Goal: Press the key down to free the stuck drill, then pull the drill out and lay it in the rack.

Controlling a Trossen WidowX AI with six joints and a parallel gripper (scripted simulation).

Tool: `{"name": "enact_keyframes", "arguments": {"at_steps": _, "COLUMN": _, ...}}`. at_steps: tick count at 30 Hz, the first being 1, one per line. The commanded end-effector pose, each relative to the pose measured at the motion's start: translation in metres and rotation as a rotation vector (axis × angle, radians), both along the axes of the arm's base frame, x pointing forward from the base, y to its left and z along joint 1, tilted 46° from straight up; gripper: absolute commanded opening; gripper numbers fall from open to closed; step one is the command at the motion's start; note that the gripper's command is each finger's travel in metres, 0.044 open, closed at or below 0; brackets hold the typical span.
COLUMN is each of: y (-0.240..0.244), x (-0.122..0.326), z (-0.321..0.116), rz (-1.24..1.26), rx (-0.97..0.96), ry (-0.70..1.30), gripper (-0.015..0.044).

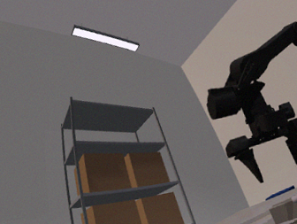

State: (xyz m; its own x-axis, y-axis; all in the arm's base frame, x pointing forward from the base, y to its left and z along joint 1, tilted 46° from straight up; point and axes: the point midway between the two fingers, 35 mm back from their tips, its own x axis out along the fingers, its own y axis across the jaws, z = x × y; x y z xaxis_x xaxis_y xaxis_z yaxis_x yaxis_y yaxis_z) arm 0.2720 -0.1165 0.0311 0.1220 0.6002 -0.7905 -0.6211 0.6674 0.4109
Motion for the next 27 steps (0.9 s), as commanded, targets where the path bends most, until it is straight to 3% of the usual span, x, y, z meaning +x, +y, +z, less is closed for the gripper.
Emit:
{"name": "enact_keyframes", "arguments": {"at_steps": 1, "y": 0.0153, "x": -0.0126, "z": -0.038, "rz": 0.595, "rx": 0.027, "ry": -0.486, "gripper": 0.044}}
{"name": "enact_keyframes", "arguments": {"at_steps": 5, "y": 0.0165, "x": -0.0127, "z": -0.0404, "rz": 0.693, "rx": 0.018, "ry": -0.576, "gripper": 0.044}}
{"name": "enact_keyframes", "arguments": {"at_steps": 27, "y": 0.0165, "x": -0.0127, "z": -0.0404, "rz": 0.693, "rx": 0.018, "ry": -0.576, "gripper": 0.044}}
